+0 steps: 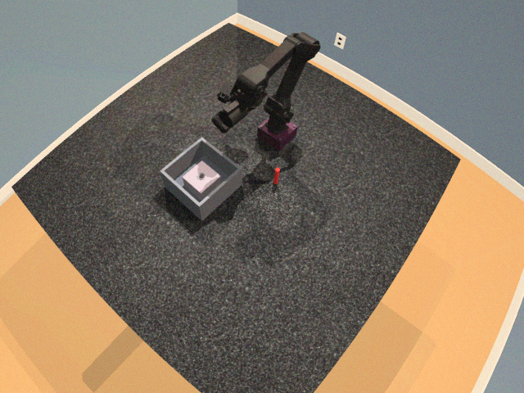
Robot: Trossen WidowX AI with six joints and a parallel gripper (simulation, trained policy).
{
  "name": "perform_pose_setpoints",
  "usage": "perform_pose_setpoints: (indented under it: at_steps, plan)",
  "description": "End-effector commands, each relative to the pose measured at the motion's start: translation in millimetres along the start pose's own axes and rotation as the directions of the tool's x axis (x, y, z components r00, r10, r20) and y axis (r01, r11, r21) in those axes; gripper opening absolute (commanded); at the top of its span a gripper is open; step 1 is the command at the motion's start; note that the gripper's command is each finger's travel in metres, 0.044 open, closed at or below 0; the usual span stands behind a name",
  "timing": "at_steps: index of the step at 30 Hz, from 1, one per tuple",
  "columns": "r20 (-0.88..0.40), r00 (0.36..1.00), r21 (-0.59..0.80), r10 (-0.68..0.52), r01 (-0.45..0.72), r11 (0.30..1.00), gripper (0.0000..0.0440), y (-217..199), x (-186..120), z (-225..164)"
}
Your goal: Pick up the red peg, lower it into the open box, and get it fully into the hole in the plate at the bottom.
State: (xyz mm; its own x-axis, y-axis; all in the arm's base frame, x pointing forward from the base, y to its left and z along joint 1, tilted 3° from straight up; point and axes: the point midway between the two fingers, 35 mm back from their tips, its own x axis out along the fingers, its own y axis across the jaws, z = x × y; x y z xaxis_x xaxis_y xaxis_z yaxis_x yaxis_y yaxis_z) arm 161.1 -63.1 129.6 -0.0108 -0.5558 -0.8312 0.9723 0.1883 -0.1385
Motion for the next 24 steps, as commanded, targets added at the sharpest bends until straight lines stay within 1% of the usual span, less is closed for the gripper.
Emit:
perform_pose_setpoints:
  at_steps: [1, 5, 9, 17, 24]
  plan:
    - [-0.069, 0.993, -0.105, 0.091, -0.098, 0.990, 0.0440, 22, -19, -26]
    - [-0.145, 0.979, -0.199, 0.145, -0.172, 0.965, 0.0440, 34, -37, -55]
    - [-0.223, 0.960, -0.284, 0.169, -0.230, 0.931, 0.0440, 39, -52, -86]
    - [-0.349, 0.925, -0.414, 0.147, -0.294, 0.862, 0.0440, 34, -72, -144]
    - [-0.408, 0.905, -0.476, 0.123, -0.326, 0.817, 0.0440, 28, -75, -183]
